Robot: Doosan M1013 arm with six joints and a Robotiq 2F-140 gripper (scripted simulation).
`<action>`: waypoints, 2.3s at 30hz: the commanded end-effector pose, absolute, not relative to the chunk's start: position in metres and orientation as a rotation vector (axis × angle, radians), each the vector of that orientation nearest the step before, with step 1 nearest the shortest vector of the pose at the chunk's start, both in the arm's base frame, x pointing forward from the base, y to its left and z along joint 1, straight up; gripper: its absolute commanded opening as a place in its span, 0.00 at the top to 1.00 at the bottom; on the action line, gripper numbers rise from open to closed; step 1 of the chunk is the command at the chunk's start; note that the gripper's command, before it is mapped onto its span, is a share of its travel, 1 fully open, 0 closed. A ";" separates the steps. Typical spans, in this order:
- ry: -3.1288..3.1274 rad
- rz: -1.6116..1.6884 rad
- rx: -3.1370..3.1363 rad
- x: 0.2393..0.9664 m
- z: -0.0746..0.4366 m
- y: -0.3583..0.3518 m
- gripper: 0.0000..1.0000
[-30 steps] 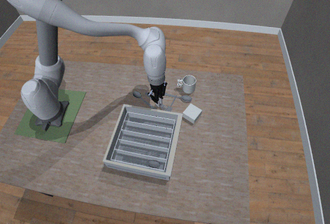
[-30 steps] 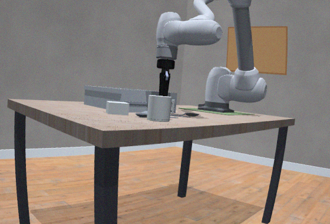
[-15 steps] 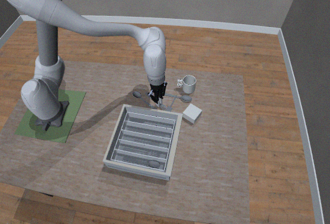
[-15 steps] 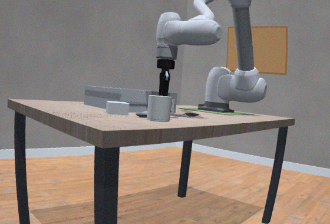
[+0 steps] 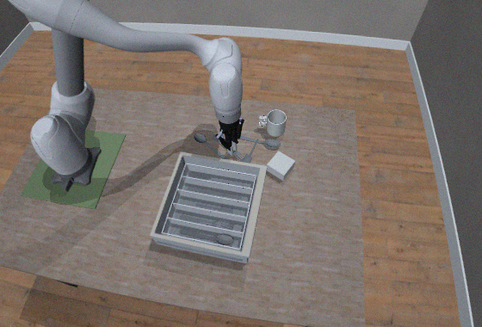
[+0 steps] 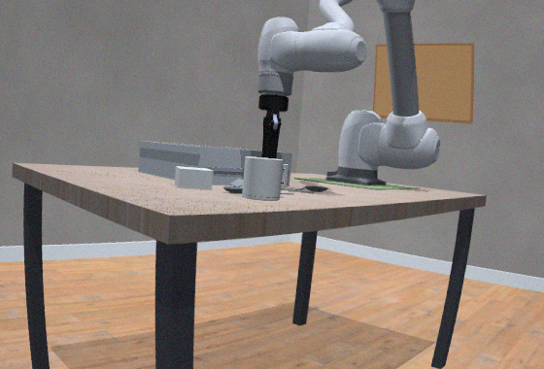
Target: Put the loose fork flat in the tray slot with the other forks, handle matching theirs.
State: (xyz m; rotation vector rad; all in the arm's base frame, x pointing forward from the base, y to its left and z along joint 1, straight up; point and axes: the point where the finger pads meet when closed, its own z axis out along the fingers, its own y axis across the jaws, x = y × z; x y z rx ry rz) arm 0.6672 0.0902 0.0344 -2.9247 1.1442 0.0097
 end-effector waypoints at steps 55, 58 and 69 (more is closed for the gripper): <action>1.144 0.010 -2.925 0.668 0.204 0.090 0.98; 1.144 0.010 -2.925 0.668 0.204 0.090 0.98; 1.144 0.010 -2.925 0.668 0.204 0.090 0.98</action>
